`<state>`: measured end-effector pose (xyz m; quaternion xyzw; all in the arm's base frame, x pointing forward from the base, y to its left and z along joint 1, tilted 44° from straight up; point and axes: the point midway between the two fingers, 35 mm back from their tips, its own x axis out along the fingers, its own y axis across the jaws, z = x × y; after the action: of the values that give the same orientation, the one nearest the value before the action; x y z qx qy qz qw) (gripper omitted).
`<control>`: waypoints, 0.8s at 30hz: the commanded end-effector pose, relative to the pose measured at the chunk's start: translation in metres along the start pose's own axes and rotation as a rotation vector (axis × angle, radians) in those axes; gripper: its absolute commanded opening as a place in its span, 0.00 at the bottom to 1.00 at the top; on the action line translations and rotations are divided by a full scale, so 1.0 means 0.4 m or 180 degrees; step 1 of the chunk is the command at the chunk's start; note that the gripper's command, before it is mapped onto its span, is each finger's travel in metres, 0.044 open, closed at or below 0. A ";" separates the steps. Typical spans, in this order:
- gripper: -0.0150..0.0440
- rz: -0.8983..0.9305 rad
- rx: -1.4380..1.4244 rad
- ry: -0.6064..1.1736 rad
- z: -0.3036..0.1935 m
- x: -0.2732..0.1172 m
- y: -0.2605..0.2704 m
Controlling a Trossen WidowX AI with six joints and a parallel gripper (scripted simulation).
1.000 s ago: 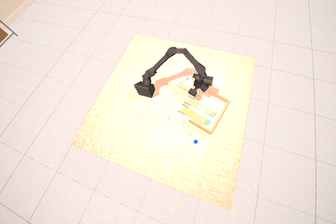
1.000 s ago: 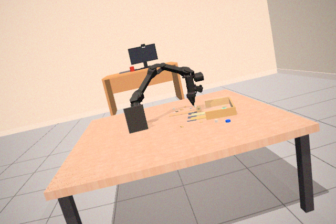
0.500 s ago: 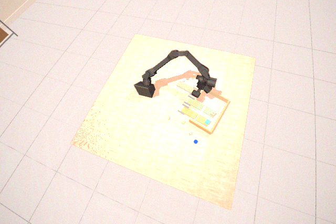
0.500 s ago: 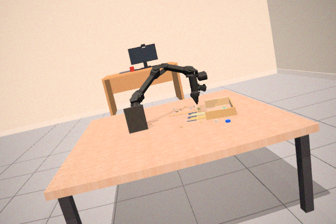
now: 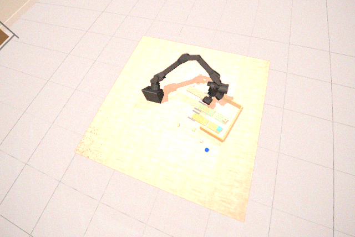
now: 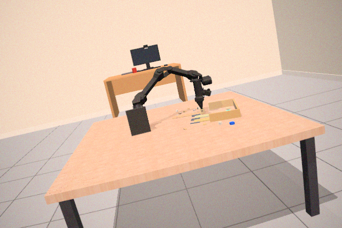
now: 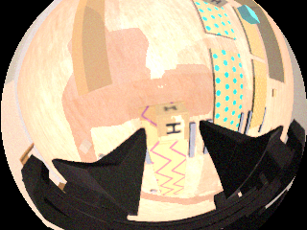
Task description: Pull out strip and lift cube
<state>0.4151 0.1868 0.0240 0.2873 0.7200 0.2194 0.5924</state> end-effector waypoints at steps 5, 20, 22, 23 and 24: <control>0.68 0.0011 0.0018 0.0006 -0.002 0.036 -0.001; 0.49 0.0000 0.0000 0.0005 -0.003 0.059 0.000; 0.47 0.0000 0.0000 0.0005 -0.003 0.059 0.000; 0.45 0.0000 0.0000 0.0005 -0.003 0.059 0.000; 0.44 0.0000 0.0000 0.0005 -0.003 0.059 0.000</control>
<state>0.4105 0.2030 0.0065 0.2872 0.7208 0.2194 0.5915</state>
